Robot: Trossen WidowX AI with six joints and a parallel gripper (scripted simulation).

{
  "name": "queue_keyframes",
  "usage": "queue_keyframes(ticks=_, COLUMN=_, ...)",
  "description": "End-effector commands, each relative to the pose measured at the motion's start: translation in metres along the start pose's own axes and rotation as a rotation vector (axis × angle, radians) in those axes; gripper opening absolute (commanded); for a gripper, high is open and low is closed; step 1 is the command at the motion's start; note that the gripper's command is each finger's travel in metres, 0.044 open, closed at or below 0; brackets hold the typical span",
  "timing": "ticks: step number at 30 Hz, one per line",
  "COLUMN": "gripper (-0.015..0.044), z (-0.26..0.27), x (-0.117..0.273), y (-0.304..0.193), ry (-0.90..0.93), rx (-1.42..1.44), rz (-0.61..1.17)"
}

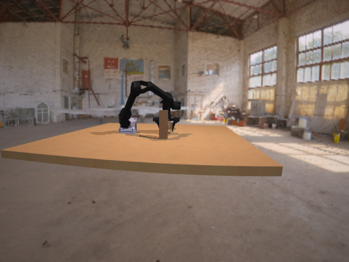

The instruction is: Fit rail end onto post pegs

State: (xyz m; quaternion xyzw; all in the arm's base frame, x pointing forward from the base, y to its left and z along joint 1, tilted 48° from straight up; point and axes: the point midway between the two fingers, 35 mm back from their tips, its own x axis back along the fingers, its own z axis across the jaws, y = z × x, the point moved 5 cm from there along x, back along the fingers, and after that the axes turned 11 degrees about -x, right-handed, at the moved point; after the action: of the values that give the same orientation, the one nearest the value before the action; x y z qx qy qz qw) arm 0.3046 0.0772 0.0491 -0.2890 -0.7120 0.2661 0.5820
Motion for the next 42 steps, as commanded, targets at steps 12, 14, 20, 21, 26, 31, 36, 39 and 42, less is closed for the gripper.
queue_keyframes(ticks=12, gripper=0.0072, z=0.0015, x=-0.0023, y=0.0000, ry=0.001, rx=0.010, rz=0.005)
queue_keyframes(ticks=14, gripper=0.0059, z=0.0015, x=-0.0023, y=0.0000, ry=0.001, rx=0.010, rz=0.005)
queue_keyframes(ticks=20, gripper=0.0019, z=0.0015, x=-0.0023, y=0.0000, ry=0.001, rx=0.010, rz=0.005)
queue_keyframes(ticks=21, gripper=0.0000, z=0.0015, x=-0.0023, y=0.0000, ry=0.001, rx=0.010, rz=0.005)
queue_keyframes(ticks=26, gripper=0.0000, z=0.0015, x=-0.0023, y=0.0000, ry=0.001, rx=0.010, rz=0.005)
queue_keyframes(ticks=31, gripper=0.0000, z=0.0015, x=-0.0023, y=0.0000, ry=0.001, rx=0.010, rz=0.005)
queue_keyframes(ticks=36, gripper=0.0000, z=0.0015, x=-0.0002, y=0.0002, ry=0.001, rx=0.010, rz=0.005)
queue_keyframes(ticks=39, gripper=0.0000, z=0.0015, x=0.0013, y=0.0003, ry=0.001, rx=0.010, rz=0.005)
queue_keyframes(ticks=42, gripper=0.0000, z=0.0014, x=0.0028, y=0.0003, ry=0.001, rx=0.010, rz=0.005)
